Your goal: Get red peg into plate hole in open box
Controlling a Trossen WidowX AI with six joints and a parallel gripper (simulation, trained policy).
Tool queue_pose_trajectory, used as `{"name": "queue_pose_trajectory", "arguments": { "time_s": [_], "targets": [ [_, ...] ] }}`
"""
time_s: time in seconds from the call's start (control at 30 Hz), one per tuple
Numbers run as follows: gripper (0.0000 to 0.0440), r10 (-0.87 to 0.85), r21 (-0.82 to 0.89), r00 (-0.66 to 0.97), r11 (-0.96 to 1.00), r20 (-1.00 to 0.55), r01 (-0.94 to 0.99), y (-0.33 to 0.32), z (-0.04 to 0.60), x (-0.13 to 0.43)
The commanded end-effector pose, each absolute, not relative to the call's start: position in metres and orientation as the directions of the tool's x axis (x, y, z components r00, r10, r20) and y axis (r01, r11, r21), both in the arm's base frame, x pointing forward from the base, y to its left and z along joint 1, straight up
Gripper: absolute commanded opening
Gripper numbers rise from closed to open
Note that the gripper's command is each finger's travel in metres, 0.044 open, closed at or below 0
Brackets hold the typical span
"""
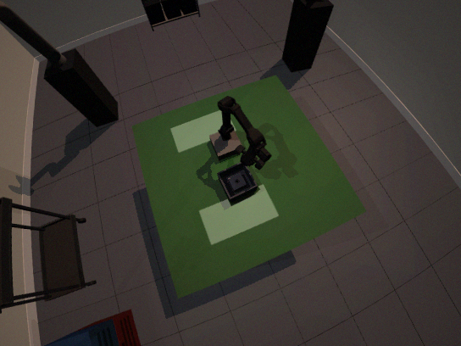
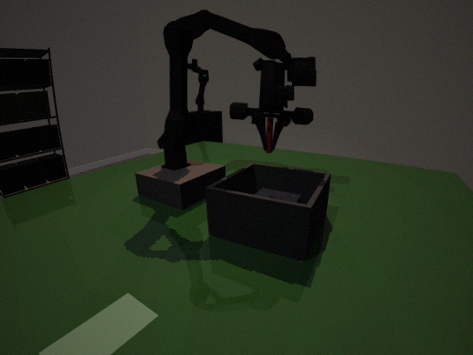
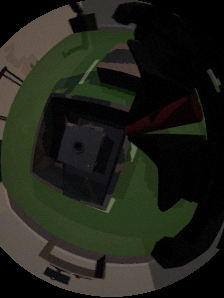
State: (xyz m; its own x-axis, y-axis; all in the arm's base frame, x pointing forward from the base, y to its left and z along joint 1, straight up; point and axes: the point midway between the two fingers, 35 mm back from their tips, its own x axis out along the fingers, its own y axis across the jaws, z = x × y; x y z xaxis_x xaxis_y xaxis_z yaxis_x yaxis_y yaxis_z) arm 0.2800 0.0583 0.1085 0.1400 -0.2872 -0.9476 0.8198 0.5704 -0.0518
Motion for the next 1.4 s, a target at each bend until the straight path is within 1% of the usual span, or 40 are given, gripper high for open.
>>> {"name": "queue_pose_trajectory", "arguments": {
  "time_s": [0.0, 0.5, 0.8, 0.87, 0.93, 1.1, 1.17, 1.2, 1.37],
  "targets": [
    [0.0000, -0.298, -0.039, 0.151, 0.547, -0.943, 0.836, 0.040, 0.109, 0.296],
    [0.0000, -0.271, -0.029, 0.151, 0.563, -0.951, 0.826, -0.013, 0.084, 0.335],
    [0.0000, -0.217, -0.030, 0.137, 0.626, -0.966, 0.779, -0.027, 0.060, 0.345],
    [0.0006, -0.203, -0.034, 0.127, 0.643, -0.971, 0.765, -0.027, 0.053, 0.344],
    [0.0035, -0.188, -0.038, 0.115, 0.657, -0.976, 0.753, -0.027, 0.046, 0.343],
    [0.0151, -0.159, -0.040, 0.092, 0.676, -0.983, 0.736, -0.028, 0.034, 0.345],
    [0.0166, -0.152, -0.035, 0.094, 0.682, -0.984, 0.731, -0.031, 0.034, 0.349],
    [0.0186, -0.149, -0.033, 0.094, 0.684, -0.984, 0.729, -0.032, 0.035, 0.351],
    [0.0315, -0.124, -0.010, 0.103, 0.685, -0.987, 0.729, -0.036, 0.043, 0.367]
  ]
}}
